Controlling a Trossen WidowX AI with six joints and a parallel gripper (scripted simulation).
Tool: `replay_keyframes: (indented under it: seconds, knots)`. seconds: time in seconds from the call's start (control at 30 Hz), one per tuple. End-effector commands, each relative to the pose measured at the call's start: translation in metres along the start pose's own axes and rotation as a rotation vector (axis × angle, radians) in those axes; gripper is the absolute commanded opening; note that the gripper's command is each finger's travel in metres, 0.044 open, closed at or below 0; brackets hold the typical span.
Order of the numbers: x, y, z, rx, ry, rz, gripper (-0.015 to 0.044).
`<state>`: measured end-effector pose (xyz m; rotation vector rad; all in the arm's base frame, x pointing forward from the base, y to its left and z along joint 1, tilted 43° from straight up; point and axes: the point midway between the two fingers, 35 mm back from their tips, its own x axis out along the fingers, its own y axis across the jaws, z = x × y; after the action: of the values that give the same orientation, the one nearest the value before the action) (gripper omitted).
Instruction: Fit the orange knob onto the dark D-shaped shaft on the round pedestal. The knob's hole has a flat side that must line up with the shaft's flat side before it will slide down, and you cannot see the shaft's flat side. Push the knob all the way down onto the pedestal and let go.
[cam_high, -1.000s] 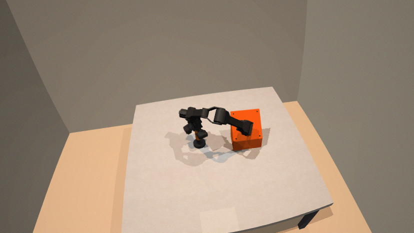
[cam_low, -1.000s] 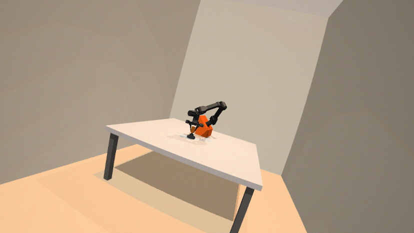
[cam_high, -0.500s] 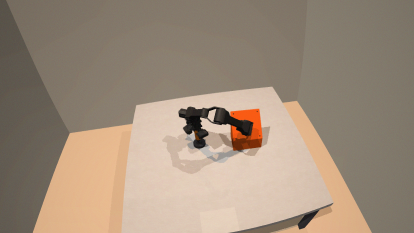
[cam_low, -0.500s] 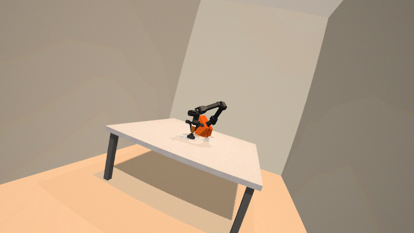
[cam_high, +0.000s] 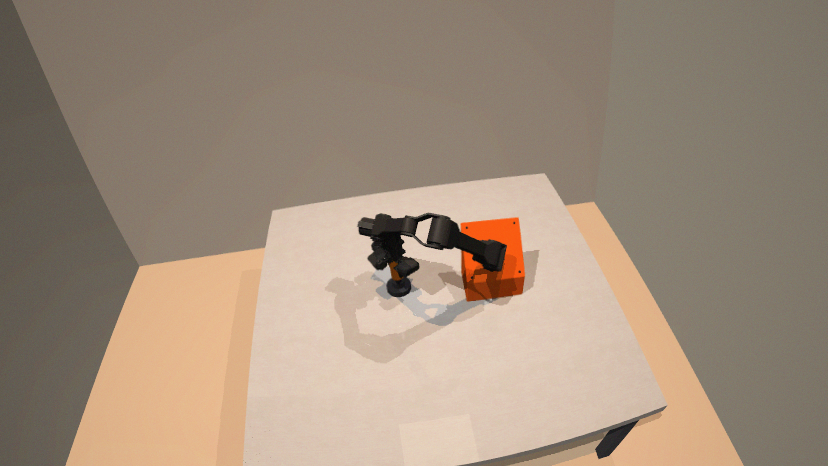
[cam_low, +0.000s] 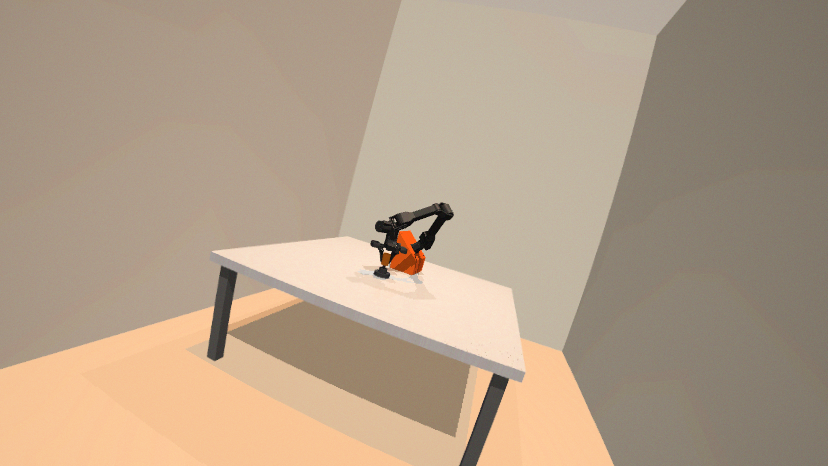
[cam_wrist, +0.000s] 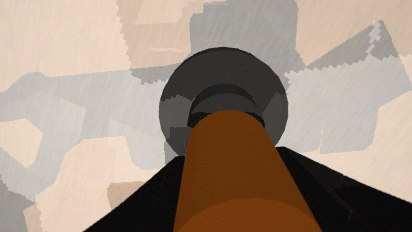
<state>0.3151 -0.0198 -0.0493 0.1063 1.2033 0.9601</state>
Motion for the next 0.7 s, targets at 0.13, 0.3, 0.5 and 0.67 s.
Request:
replay_keyframes:
  seconds: [0.13,0.3,0.5,0.67]
  knots:
    - [-0.0037,0.0003,0.0022,-0.008,-0.005,-0.003,0.0000]
    - [-0.0046,-0.0005,0.0039,-0.008,-0.005,-0.003,0.0000]
    - [-0.0014,-0.0009,0.0036,-0.008,-0.005,-0.003,0.0000]
    - [-0.0005,-0.0007,0.0031,-0.008,-0.005,-0.002,0.0000]
